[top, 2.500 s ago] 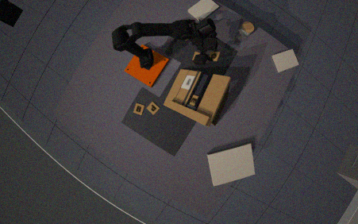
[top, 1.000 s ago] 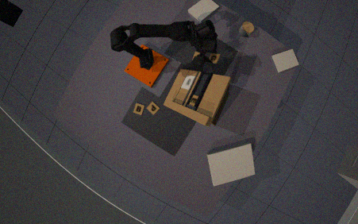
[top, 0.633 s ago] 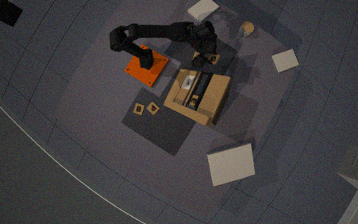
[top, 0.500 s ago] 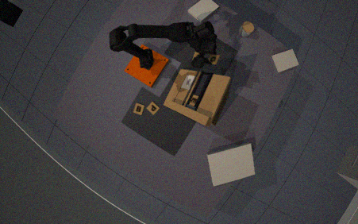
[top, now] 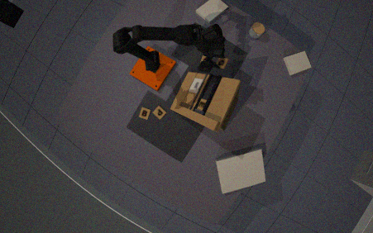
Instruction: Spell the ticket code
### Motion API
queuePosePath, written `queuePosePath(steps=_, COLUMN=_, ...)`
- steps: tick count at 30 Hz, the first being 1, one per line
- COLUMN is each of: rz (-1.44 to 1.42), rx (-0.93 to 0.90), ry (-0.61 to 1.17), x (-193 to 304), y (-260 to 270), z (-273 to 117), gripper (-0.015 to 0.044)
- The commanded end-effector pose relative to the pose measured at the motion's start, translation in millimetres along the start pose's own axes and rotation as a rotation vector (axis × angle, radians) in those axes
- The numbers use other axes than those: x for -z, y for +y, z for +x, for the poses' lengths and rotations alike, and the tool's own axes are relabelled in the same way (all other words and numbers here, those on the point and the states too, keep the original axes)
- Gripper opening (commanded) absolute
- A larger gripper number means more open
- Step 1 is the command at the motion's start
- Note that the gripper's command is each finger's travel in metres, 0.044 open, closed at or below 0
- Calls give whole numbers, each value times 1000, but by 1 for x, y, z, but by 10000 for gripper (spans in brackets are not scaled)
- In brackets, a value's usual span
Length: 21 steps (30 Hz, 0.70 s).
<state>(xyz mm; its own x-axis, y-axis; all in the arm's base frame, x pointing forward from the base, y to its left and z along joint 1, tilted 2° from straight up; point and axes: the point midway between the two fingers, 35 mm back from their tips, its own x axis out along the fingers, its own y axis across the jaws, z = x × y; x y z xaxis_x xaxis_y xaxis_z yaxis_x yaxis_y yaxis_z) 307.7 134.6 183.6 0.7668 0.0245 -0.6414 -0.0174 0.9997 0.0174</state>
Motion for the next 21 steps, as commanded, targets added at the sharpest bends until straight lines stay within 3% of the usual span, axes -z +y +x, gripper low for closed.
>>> queuePosePath(steps=1, rz=-1, rx=-8, ry=-5, x=-1, y=-2, z=-2, gripper=0)
queuePosePath(steps=21, rz=-1, rx=-7, ry=-5, x=-1, y=-12, z=-1, gripper=0)
